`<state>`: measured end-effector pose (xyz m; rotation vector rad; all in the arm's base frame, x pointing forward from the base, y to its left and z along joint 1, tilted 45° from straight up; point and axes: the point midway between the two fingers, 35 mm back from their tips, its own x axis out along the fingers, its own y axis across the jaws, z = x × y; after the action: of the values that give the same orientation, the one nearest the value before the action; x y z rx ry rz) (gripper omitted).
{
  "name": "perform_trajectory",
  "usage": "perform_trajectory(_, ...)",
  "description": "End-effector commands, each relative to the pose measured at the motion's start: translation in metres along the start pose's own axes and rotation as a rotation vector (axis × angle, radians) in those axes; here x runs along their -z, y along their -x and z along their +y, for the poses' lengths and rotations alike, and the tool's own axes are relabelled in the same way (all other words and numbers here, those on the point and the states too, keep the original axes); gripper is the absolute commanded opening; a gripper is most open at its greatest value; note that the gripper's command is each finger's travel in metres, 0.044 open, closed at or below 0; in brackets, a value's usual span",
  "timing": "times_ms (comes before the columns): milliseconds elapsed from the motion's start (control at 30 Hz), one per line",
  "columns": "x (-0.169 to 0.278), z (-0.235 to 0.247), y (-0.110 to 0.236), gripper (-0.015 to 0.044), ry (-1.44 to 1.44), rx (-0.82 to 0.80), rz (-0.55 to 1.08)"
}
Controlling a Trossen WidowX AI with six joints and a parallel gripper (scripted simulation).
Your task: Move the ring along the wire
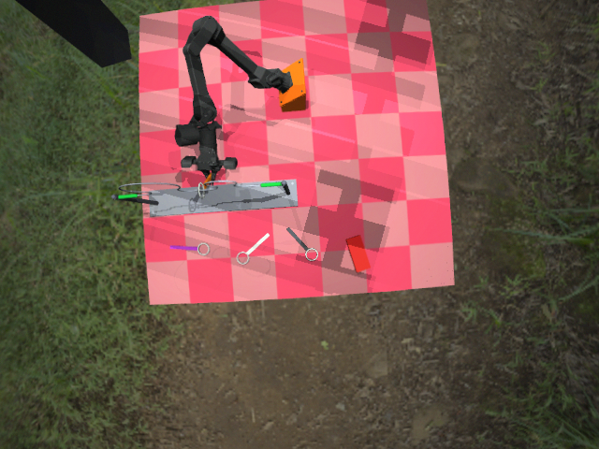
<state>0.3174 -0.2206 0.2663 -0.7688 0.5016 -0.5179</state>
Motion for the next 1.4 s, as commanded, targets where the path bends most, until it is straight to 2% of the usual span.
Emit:
perform_trajectory(0, -0.001, 0.003, 0.002, -0.0150, -0.013, 0.000, -0.002)
perform_trajectory(667, -0.002, 0.035, 0.007, -0.0150, -0.111, -0.057, 0.008)
perform_trajectory(1367, -0.017, 0.091, 0.022, -0.0150, -0.440, -0.246, 0.048)
